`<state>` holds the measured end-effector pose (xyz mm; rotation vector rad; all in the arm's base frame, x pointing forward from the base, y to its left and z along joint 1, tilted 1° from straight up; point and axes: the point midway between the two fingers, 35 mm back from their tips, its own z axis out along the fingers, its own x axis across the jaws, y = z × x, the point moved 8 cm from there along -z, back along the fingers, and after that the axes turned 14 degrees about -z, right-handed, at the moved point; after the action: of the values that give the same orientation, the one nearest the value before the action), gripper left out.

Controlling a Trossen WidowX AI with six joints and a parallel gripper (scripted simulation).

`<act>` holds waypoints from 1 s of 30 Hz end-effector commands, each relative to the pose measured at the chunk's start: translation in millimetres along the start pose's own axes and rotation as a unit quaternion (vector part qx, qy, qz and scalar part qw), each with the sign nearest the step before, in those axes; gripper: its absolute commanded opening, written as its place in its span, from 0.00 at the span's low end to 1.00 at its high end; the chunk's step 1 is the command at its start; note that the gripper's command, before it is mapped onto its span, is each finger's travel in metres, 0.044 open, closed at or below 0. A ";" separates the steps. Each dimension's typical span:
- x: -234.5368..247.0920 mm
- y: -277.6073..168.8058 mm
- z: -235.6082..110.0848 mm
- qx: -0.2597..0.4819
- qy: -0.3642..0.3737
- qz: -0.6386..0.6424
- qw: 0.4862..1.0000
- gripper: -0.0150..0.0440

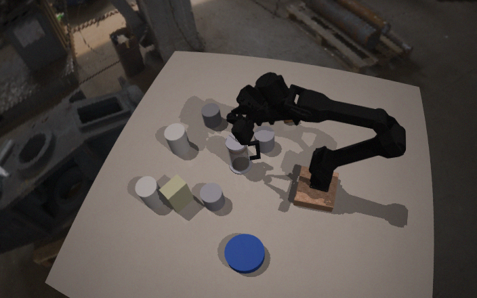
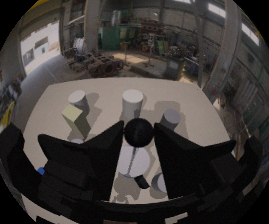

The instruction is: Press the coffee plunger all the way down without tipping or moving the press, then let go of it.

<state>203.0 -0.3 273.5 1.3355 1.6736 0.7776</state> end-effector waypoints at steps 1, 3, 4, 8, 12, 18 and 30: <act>4.0 -15.3 10.0 0.018 0.005 -0.003 1.000 0.47; 4.6 -17.9 11.9 0.018 0.005 -0.003 1.000 0.47; 5.0 -19.2 12.8 0.018 0.005 -0.003 1.000 0.47; 6.2 -24.5 16.5 0.018 0.005 -0.003 1.000 0.47; 7.5 -29.8 20.2 0.018 0.005 -0.003 1.000 0.47; 9.4 -37.8 25.7 0.018 0.005 -0.003 1.000 0.47; 13.1 -53.9 36.6 0.017 0.005 -0.003 1.000 0.47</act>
<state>210.5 -1.6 230.4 1.3208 1.6520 0.7923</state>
